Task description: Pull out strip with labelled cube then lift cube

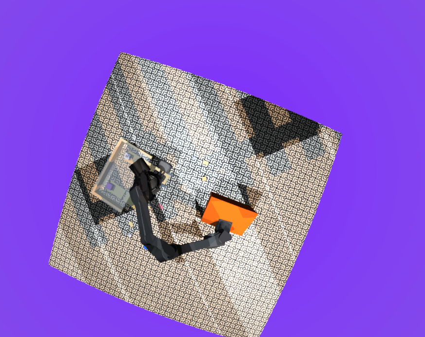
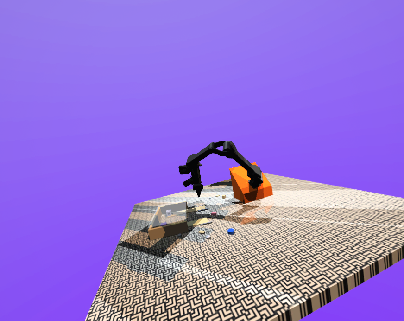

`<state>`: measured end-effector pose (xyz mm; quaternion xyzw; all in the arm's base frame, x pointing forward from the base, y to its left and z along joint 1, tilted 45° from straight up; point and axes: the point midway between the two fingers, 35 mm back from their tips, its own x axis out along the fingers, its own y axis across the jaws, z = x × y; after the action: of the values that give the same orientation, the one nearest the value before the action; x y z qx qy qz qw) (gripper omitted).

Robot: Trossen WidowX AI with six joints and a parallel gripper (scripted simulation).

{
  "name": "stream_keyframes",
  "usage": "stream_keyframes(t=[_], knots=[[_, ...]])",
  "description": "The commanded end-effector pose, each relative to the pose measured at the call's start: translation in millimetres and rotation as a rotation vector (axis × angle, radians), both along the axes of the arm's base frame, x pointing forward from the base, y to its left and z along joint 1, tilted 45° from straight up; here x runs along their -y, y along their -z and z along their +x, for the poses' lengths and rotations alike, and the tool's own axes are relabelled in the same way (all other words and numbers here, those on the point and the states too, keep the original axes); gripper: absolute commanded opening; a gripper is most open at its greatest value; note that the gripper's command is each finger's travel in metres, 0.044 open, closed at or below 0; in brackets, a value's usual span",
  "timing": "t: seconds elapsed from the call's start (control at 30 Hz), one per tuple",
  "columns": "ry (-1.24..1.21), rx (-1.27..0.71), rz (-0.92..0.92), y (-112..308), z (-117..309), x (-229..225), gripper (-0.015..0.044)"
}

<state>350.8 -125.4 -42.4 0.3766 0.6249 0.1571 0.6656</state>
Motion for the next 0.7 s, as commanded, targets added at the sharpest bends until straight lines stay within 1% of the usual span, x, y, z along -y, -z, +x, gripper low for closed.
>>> stream_keyframes(t=[0.0, 0.67], knots=[[-0.045, -0.035, 0.014, 7.0, -0.4, -1.9, 0.0], [-0.045, -0.035, 0.013, 26.4, 5.4, -19.7, 0.0]])
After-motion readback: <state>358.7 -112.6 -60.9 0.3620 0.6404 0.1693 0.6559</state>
